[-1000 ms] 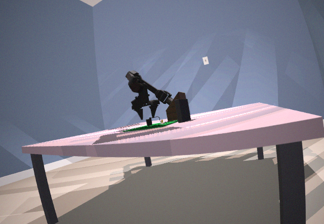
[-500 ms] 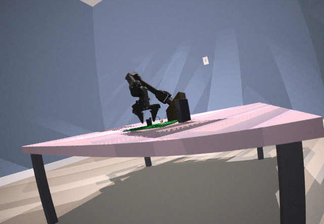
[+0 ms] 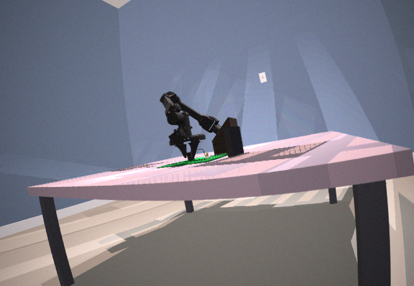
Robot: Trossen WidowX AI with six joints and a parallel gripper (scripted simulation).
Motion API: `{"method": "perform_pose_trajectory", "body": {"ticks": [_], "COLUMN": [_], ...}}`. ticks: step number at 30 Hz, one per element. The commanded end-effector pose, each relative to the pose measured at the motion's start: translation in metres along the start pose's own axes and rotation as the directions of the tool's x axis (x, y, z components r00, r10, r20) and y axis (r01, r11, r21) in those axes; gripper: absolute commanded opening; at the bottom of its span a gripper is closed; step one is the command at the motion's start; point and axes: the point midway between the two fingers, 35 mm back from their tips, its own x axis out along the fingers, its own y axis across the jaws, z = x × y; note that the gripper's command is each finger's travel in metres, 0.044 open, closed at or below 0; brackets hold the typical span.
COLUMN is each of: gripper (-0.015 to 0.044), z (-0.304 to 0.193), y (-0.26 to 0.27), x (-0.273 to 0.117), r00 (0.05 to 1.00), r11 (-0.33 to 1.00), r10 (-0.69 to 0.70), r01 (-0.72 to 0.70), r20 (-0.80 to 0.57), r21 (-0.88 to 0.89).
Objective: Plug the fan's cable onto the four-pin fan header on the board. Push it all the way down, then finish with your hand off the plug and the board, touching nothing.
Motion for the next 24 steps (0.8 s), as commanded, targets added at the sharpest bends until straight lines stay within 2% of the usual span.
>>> {"method": "perform_pose_trajectory", "body": {"ticks": [1, 6, 9, 11, 14, 19, 24], "gripper": [0.0151, 0.002, 0.0, 0.0, 0.0, 0.0, 0.0], "z": [0.0, 0.0, 0.0, 0.001, 0.0, 0.0, 0.0], "y": [0.0, 0.0, 0.0, 0.001, 0.001, 0.003, 0.007], "x": [0.0, 0.0, 0.0, -0.011, -0.047, -0.049, -0.049], "r00": [1.0, 1.0, 1.0, 1.0, 1.0, 1.0, 1.0], "r11": [1.0, 1.0, 1.0, 1.0, 1.0, 1.0, 0.986], "r10": [0.0, 0.0, 0.0, 0.001, -0.003, -0.003, -0.002], "r01": [0.0, 0.0, 0.0, -0.001, 0.003, 0.003, 0.002], "r20": [0.0, 0.0, 0.0, -0.001, -0.003, -0.003, -0.003], "r21": [0.001, 0.001, 0.001, -0.001, -0.009, -0.015, -0.165]}}
